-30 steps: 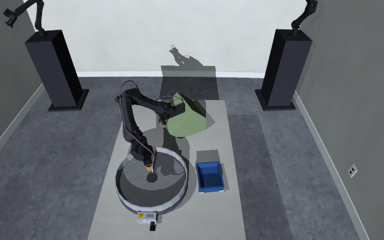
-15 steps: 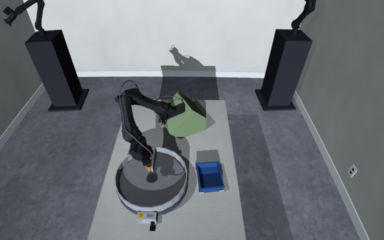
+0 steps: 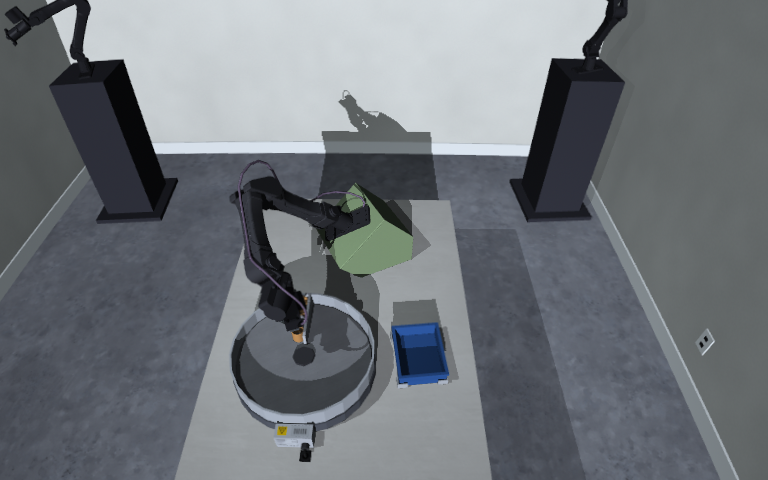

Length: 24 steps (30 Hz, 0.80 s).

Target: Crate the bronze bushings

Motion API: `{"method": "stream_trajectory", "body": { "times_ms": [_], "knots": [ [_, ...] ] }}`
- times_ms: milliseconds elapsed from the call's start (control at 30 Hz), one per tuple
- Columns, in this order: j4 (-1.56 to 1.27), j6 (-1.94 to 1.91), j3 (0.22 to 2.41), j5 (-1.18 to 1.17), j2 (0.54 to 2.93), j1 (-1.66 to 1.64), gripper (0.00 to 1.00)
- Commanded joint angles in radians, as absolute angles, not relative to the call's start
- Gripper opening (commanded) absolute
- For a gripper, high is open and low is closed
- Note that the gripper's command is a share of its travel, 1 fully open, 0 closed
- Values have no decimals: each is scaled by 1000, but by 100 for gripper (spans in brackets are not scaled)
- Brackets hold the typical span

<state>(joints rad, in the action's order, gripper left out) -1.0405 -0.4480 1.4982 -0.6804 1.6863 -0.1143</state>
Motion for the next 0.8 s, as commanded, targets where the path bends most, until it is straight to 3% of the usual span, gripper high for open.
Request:
{"method": "stream_trajectory", "body": {
  "times_ms": [0,767],
  "knots": [
    [-1055,-453,1538,-670,1680,-136,15],
    [-1049,-442,1530,-673,1656,-138,15]
  ]
}}
